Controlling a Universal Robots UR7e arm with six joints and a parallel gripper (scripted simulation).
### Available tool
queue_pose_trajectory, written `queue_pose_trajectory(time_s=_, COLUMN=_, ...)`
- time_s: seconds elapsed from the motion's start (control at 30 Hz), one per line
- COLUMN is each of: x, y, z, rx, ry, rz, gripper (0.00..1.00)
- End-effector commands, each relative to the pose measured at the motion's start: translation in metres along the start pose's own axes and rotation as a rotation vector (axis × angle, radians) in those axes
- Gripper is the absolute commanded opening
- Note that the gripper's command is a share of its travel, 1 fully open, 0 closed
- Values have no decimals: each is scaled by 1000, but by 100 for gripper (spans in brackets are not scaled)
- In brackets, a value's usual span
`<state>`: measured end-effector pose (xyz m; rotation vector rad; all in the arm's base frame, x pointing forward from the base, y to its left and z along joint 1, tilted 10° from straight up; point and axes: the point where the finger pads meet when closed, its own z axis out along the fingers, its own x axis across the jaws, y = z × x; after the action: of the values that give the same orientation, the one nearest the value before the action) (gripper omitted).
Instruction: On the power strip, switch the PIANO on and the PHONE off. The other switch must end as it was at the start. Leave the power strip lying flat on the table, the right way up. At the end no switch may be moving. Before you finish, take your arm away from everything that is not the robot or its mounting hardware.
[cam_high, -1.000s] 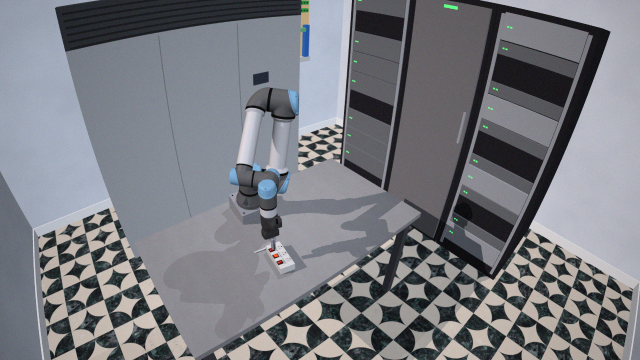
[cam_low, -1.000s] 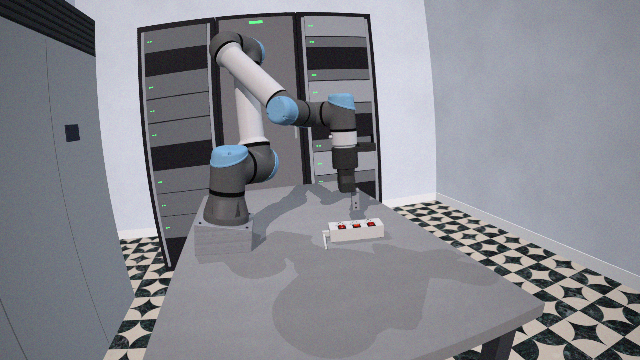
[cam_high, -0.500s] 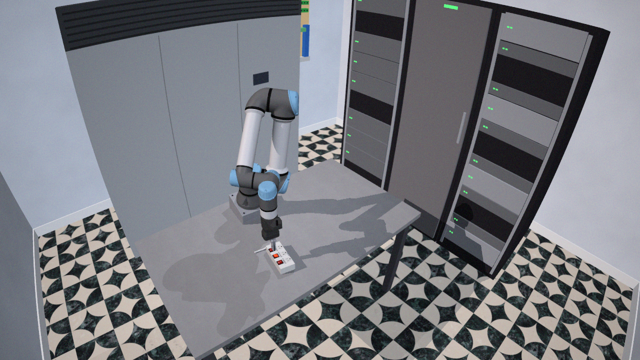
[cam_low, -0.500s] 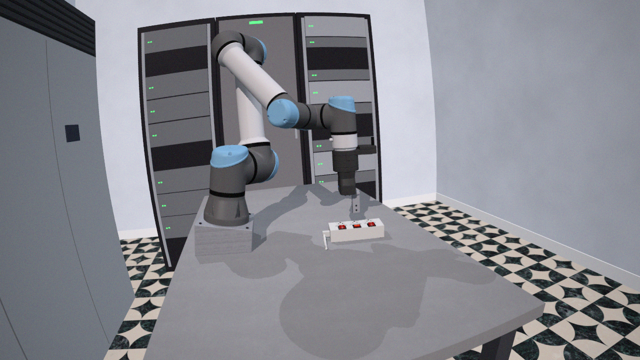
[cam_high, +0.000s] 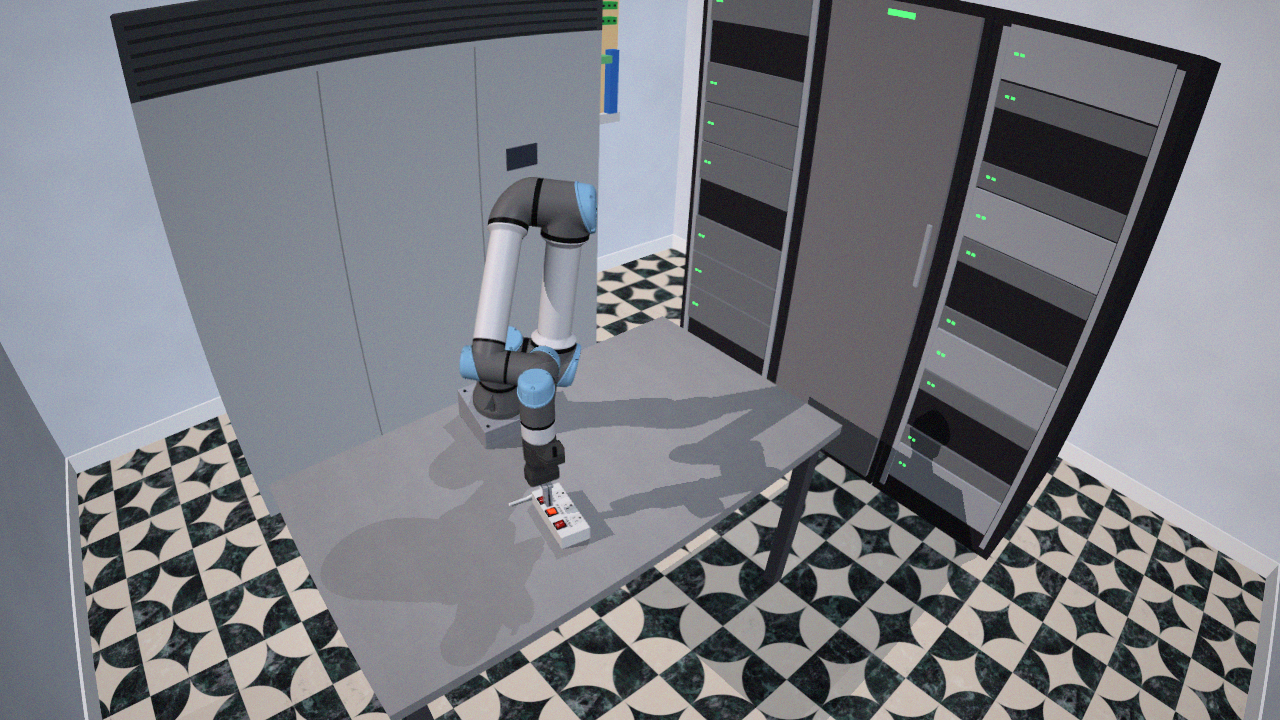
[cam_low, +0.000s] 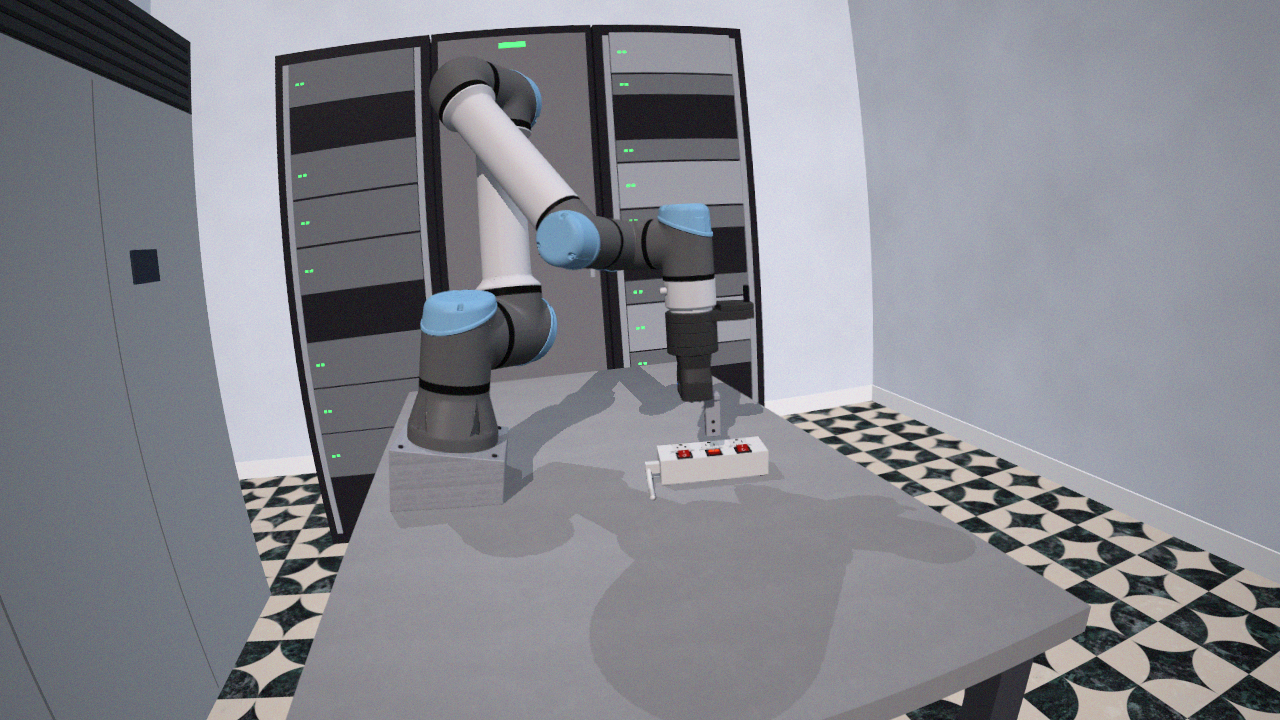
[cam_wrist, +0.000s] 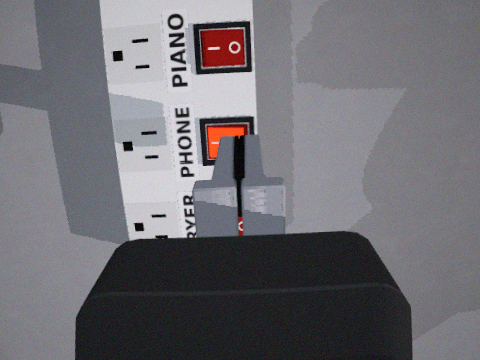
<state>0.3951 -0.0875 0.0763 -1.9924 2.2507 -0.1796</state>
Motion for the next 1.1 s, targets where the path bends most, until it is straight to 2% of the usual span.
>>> queue_pose_trajectory(time_s=0.0, x=0, y=-1, z=6, rx=1, ry=1, rz=0, gripper=0)
queue_pose_trajectory(time_s=0.53, x=0, y=-1, z=18, rx=1, ry=1, rz=0, gripper=0)
queue_pose_trajectory(time_s=1.07, x=-1, y=-1, z=20, rx=1, ry=1, rz=0, gripper=0)
